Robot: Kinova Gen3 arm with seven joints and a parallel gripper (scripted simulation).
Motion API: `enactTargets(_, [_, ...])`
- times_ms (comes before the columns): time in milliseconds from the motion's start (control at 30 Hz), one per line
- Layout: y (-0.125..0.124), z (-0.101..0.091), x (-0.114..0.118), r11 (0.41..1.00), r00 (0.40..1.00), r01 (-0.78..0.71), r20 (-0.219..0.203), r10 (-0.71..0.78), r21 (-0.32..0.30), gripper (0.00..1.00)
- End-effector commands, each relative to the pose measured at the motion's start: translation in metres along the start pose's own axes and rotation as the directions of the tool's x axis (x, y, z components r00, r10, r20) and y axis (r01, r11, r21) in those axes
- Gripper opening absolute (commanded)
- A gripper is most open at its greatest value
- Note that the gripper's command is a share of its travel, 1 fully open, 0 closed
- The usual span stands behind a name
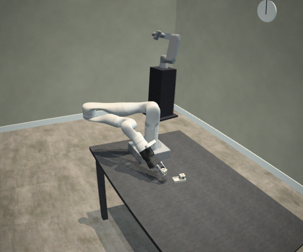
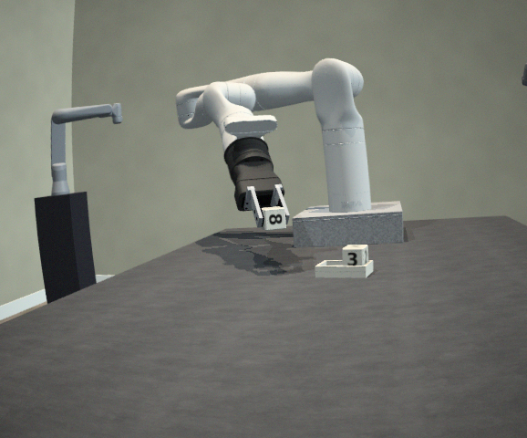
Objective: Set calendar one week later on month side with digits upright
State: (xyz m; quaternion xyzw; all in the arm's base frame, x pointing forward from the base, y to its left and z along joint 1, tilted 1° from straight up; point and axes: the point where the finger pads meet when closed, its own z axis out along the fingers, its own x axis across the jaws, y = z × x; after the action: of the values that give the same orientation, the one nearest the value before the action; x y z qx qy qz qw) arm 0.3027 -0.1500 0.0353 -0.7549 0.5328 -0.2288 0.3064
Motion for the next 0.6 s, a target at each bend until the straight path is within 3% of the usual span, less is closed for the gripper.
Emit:
enactTargets(0, [0.0,0.0,0.0,1.0,1.0,0.0,0.0,0.0,0.001,0.6])
enactTargets(567, [0.011,0.011,0.0,1.0,1.0,0.0,0.0,0.0,0.001,0.6])
